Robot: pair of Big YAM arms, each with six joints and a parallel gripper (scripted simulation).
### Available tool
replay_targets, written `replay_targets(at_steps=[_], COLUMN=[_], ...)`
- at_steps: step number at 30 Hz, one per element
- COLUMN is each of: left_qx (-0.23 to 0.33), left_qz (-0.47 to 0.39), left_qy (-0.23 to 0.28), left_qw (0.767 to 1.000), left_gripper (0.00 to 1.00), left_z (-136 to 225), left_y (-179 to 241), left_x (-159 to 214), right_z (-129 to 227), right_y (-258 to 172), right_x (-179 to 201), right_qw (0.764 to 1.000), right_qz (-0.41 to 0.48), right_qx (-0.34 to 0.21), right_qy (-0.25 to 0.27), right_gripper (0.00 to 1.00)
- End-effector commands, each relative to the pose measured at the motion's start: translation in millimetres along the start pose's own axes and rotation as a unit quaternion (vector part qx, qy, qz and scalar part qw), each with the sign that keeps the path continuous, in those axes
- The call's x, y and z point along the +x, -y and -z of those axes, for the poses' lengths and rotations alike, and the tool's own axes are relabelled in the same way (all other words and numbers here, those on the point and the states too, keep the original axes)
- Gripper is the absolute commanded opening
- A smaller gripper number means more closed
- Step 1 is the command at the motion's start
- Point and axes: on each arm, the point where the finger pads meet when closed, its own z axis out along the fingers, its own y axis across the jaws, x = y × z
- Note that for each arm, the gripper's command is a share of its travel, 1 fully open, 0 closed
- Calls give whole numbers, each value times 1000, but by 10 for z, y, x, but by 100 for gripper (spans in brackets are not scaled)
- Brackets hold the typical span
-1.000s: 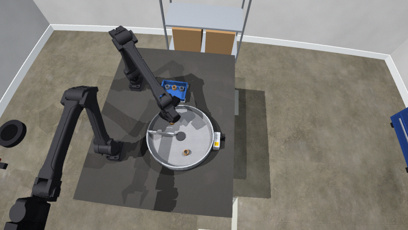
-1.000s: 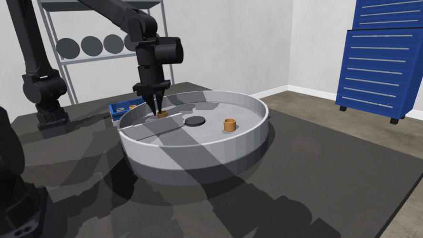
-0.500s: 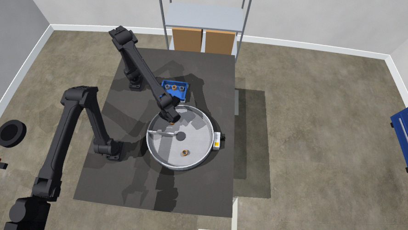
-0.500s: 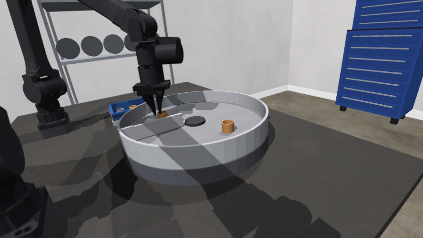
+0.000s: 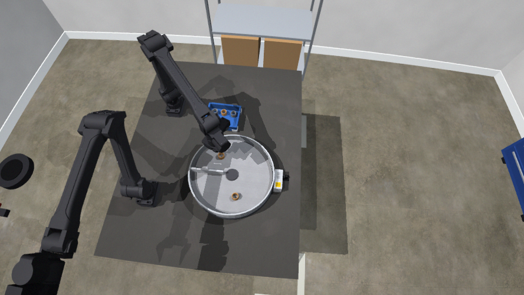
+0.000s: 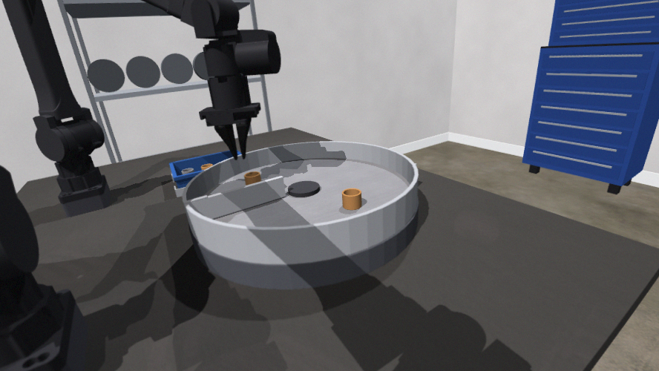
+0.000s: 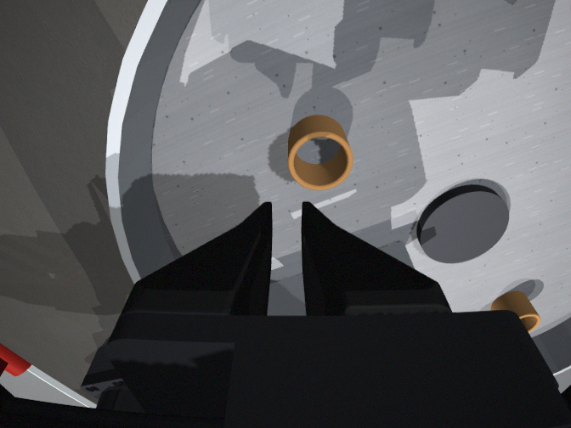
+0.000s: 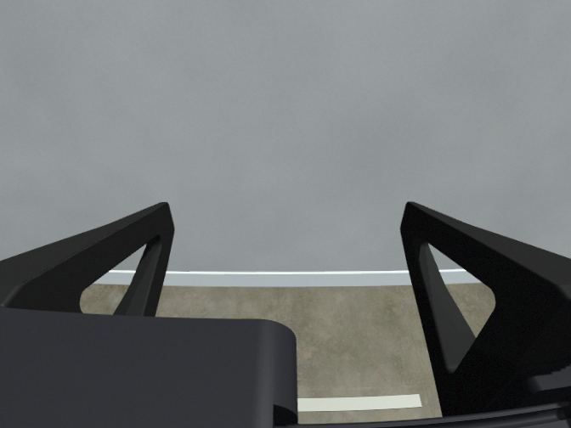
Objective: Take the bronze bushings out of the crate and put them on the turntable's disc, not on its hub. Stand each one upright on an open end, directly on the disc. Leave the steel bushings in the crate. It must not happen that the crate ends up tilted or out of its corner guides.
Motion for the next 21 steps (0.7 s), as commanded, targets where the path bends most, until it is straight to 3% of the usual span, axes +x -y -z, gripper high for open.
replay_targets(at_steps=[1,13,18,21], left_qx=[17,11,15,18], left_qz=[0,0,0,0], left_qy=[-4,-1,-2,-2], left_qw=[1000,1000,1000,1000], left_gripper=[14,13,13,13], left_z=[179,136,175,165], left_y=[214,96,16,-171], left_x=[117,65,-145,-521], right_z=[-7,-7,-7,-7], right_y=[14,14,14,14], right_x=[-498,-498,-498,-498], right_qw=[999,999,999,999], right_qz=[5,5,5,5], right_qx=[3,3,3,3], right_qy=[47,47,47,47], right_gripper=[100,100,100,100])
